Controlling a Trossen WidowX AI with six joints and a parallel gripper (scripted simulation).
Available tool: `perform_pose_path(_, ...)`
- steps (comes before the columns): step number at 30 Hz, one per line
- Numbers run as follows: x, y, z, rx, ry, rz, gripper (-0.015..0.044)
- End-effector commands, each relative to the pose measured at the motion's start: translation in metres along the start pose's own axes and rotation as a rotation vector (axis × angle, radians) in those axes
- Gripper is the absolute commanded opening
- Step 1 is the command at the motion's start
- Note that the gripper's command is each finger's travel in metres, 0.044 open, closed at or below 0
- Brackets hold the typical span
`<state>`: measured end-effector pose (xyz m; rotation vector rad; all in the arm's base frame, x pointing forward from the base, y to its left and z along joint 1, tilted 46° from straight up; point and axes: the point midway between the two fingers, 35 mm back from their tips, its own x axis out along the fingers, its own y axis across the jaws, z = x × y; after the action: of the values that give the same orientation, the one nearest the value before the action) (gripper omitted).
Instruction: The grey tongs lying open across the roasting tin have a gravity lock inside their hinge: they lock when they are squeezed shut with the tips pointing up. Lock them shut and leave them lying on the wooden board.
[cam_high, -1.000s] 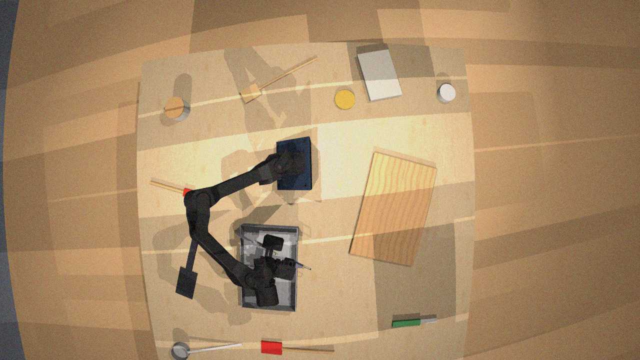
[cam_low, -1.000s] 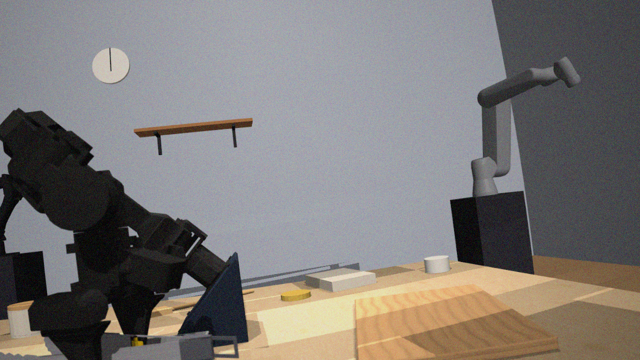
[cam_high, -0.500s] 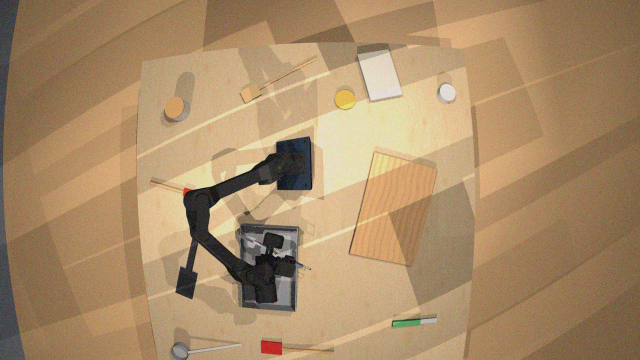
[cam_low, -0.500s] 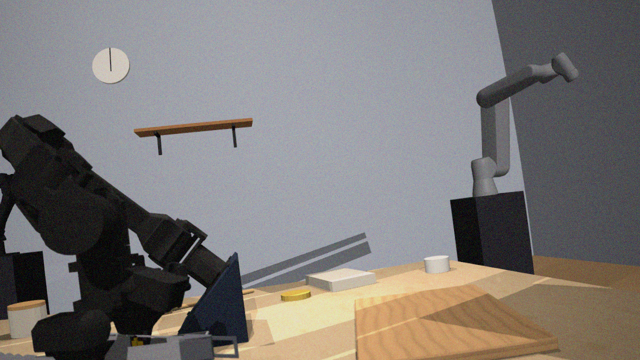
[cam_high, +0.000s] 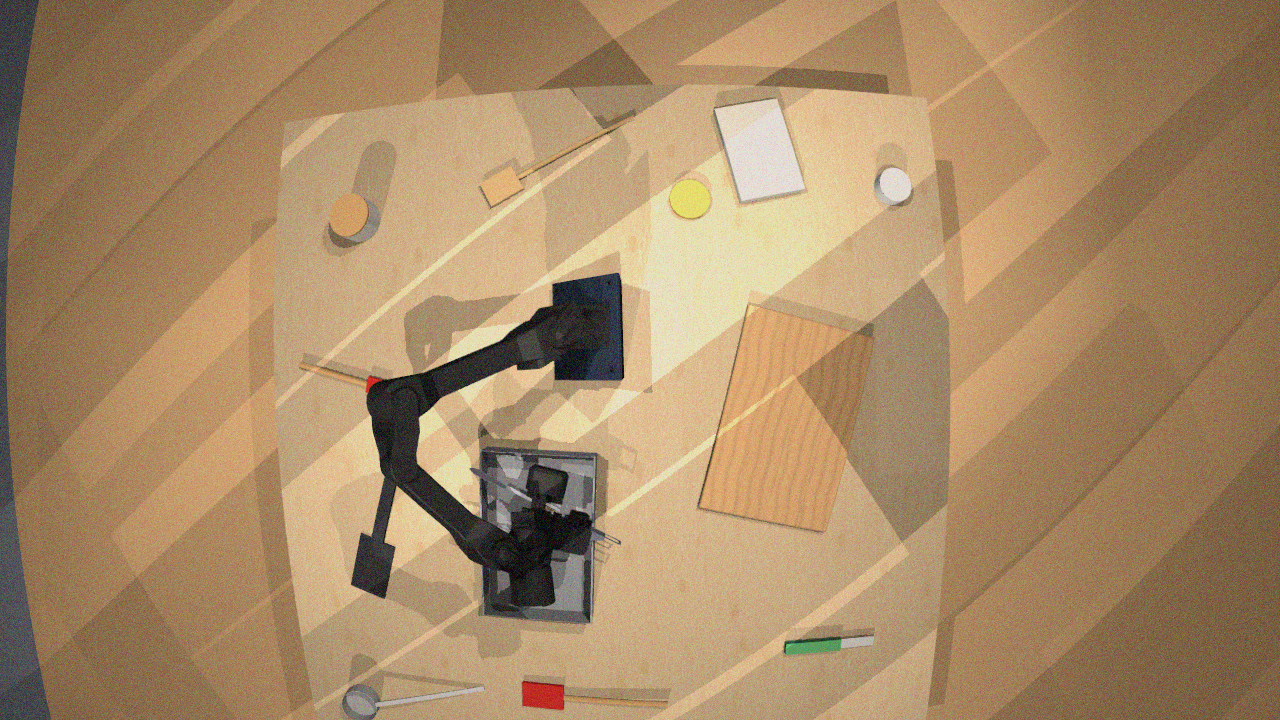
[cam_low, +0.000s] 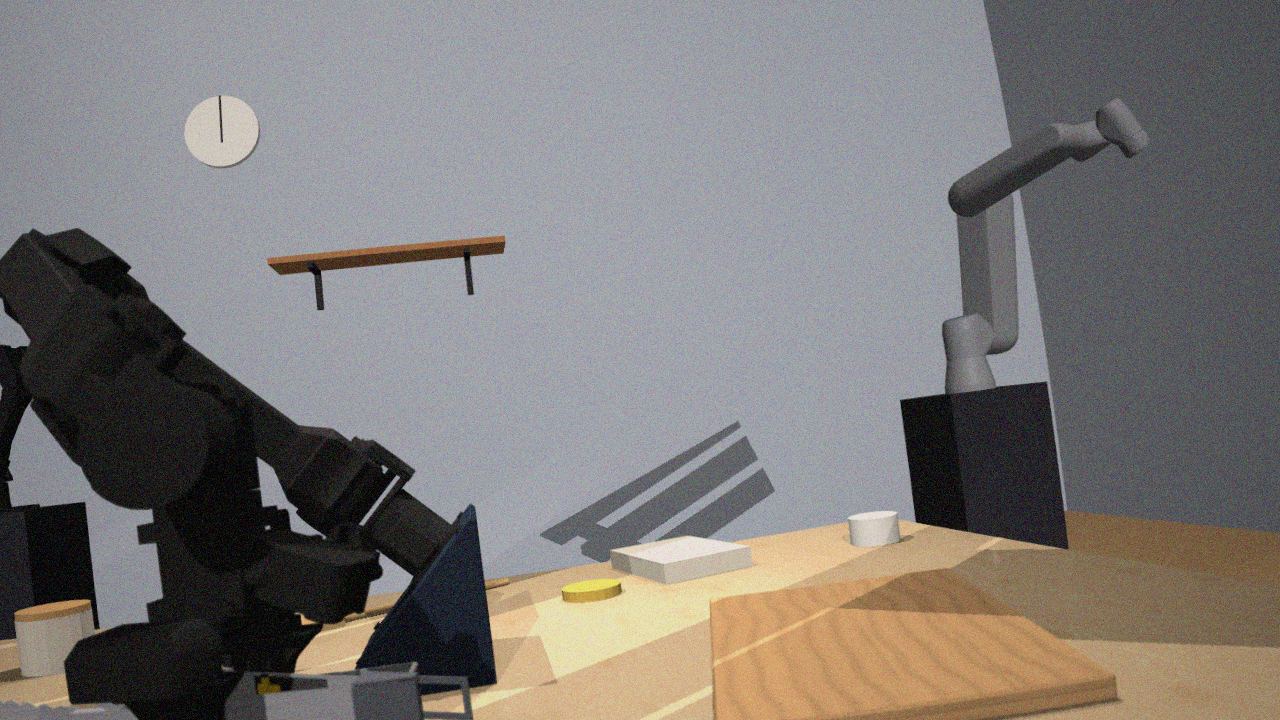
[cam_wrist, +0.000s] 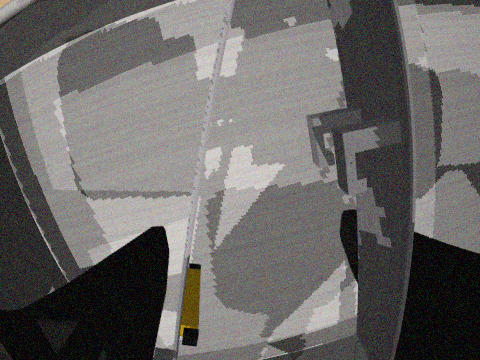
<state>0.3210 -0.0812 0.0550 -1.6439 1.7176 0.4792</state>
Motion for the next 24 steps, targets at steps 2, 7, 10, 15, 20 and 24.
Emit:
perform_pose_path(2, -0.0001, -0.0008, -0.0005, 0.004, 0.002, -0.003, 0.0255)
perform_pose_path(7, -0.0001, -0.0008, -0.0005, 0.004, 0.002, -0.003, 0.0221)
perform_pose_path(10, -0.0001, -0.0008, -0.0005, 0.004, 0.002, -0.003, 0.0201)
perform_pose_path(15, -0.0001, -0.0008, -0.0005, 0.004, 0.002, -0.003, 0.0168)
perform_pose_path(20, -0.0001, -0.0008, -0.0005, 0.004, 0.002, -0.003, 0.0135)
perform_pose_path(24, -0.0001, -0.0008, -0.0005, 0.004, 0.002, -0.003, 0.0108)
